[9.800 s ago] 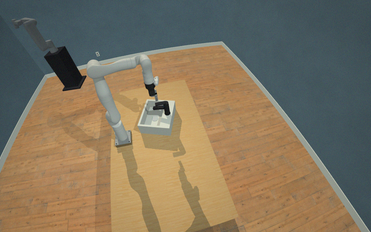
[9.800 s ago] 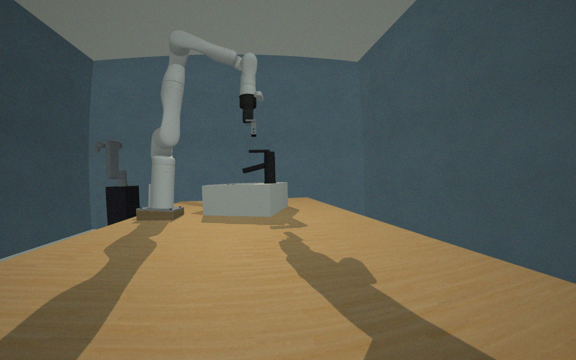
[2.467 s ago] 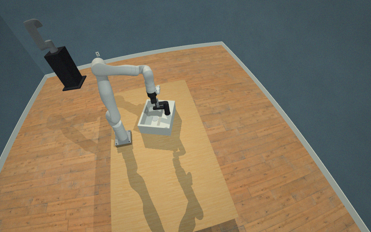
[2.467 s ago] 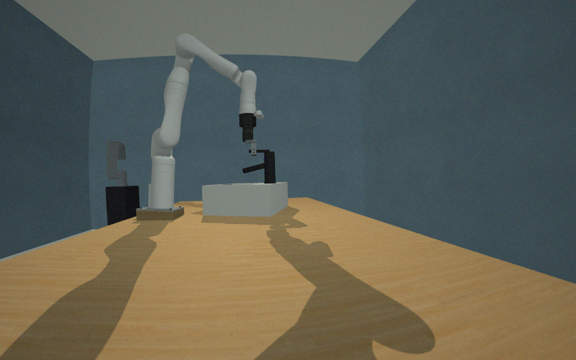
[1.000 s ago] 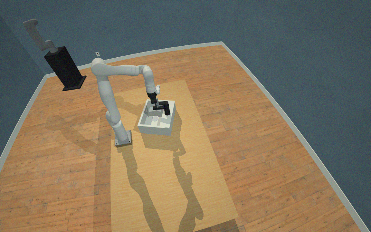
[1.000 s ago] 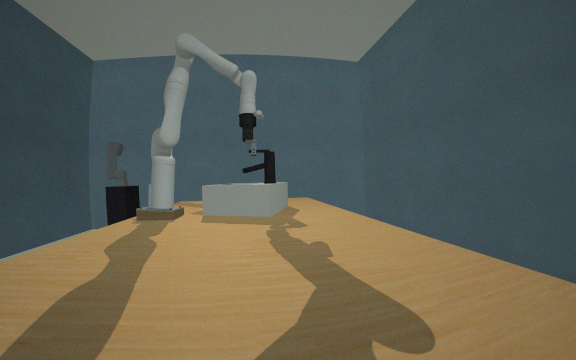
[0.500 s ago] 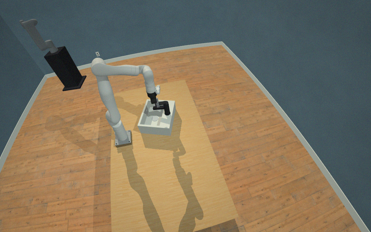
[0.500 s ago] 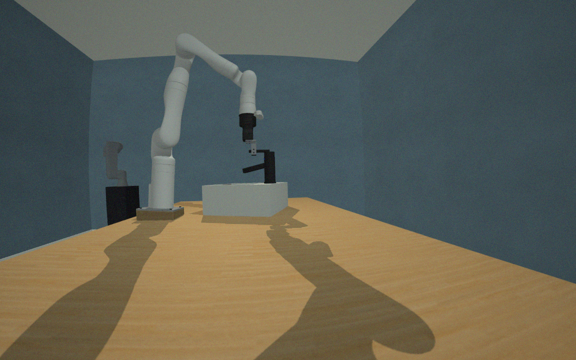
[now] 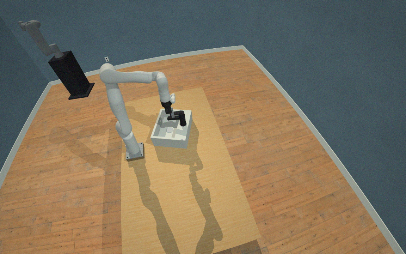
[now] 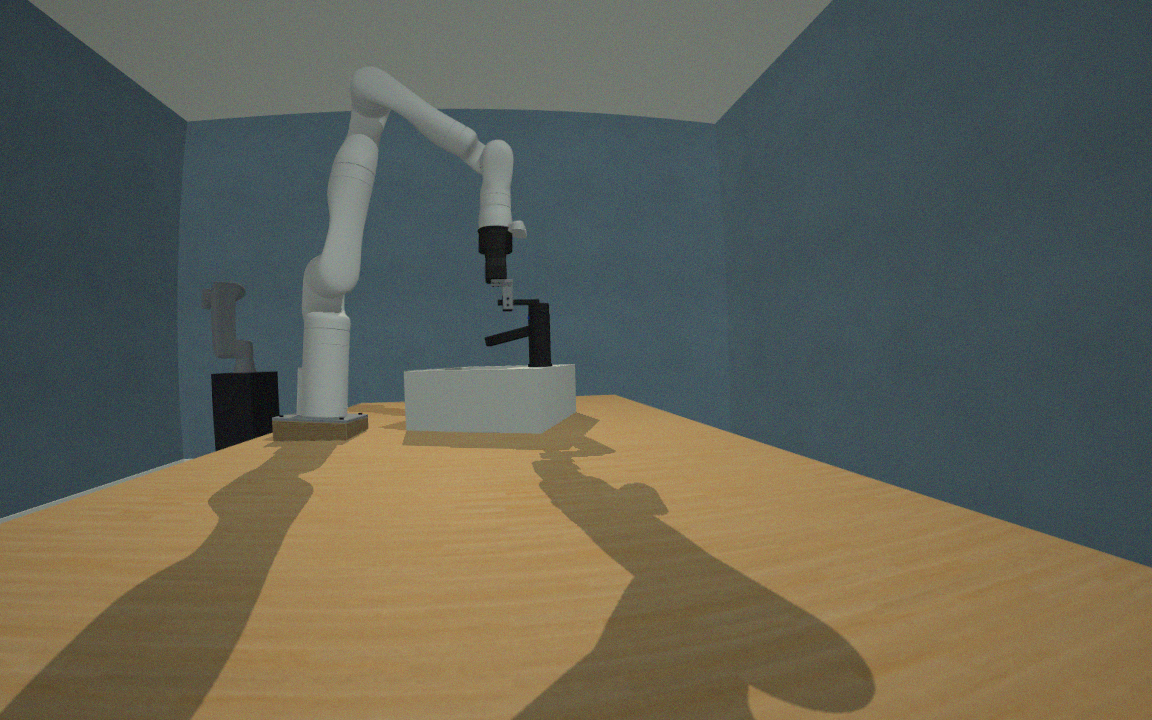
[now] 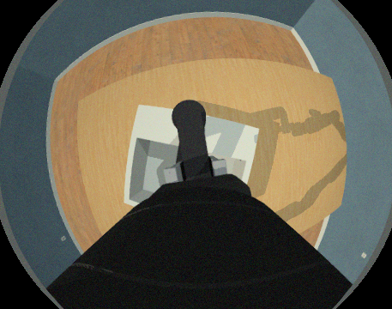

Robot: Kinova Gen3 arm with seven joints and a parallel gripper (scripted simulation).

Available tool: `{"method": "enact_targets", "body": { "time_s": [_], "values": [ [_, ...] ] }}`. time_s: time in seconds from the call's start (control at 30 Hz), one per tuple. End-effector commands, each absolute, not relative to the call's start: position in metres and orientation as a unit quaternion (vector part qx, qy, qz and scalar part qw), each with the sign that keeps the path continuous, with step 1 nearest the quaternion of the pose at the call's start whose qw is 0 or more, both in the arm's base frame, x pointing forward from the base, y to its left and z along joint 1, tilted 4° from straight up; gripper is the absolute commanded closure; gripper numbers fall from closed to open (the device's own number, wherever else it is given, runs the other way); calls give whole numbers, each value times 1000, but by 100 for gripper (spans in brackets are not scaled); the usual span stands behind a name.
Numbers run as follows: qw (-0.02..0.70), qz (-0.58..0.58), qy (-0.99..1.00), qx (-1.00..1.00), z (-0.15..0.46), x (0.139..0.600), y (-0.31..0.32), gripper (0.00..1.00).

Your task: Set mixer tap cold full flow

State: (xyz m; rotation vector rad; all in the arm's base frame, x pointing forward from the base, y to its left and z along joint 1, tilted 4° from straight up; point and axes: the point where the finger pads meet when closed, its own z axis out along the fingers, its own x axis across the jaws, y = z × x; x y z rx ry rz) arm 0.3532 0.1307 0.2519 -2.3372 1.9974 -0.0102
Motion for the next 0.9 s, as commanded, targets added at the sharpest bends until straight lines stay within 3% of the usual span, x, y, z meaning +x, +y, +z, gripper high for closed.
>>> {"method": "enact_targets", "body": {
  "time_s": [0.0, 0.87],
  "values": [
    [34, -4, 646, -762, 252, 354, 130, 100],
    [33, -9, 527, -849, 252, 360, 111, 100]
  ]
}}
